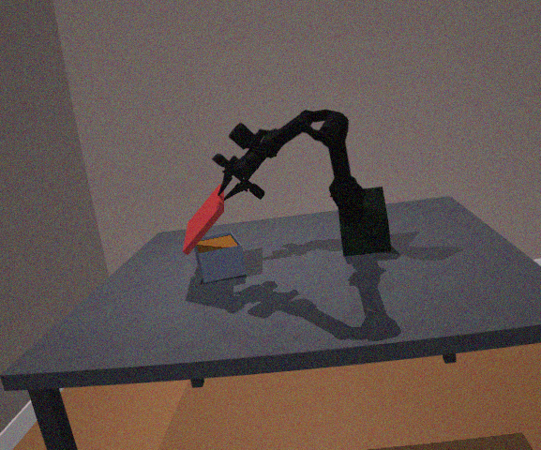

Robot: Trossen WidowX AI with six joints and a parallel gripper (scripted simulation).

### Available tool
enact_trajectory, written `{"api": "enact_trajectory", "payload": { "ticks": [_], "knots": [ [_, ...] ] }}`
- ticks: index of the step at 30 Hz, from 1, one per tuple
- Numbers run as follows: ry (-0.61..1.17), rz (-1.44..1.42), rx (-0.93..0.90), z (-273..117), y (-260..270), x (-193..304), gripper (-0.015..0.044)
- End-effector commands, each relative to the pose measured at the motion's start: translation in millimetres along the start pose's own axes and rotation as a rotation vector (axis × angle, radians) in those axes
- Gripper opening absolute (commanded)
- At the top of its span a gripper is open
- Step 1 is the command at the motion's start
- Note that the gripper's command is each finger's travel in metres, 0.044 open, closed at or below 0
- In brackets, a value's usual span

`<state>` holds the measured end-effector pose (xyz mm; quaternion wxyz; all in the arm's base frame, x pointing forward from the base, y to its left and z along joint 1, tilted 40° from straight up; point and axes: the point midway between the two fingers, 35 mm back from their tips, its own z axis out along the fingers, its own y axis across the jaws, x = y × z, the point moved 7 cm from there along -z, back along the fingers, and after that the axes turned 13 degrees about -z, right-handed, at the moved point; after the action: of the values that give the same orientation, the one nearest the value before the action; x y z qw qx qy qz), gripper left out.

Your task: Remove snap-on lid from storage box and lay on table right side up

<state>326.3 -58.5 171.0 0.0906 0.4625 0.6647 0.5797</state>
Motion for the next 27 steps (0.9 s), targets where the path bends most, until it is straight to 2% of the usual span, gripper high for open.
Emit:
{"api": "enact_trajectory", "payload": {
  "ticks": [1,27],
  "knots": [
    [-0.007,0.0,-0.003,-1.8,1.9,7.6,0.0],
    [-0.006,0.003,-0.003,-5.3,10.4,58.7,0.0]
  ]
}}
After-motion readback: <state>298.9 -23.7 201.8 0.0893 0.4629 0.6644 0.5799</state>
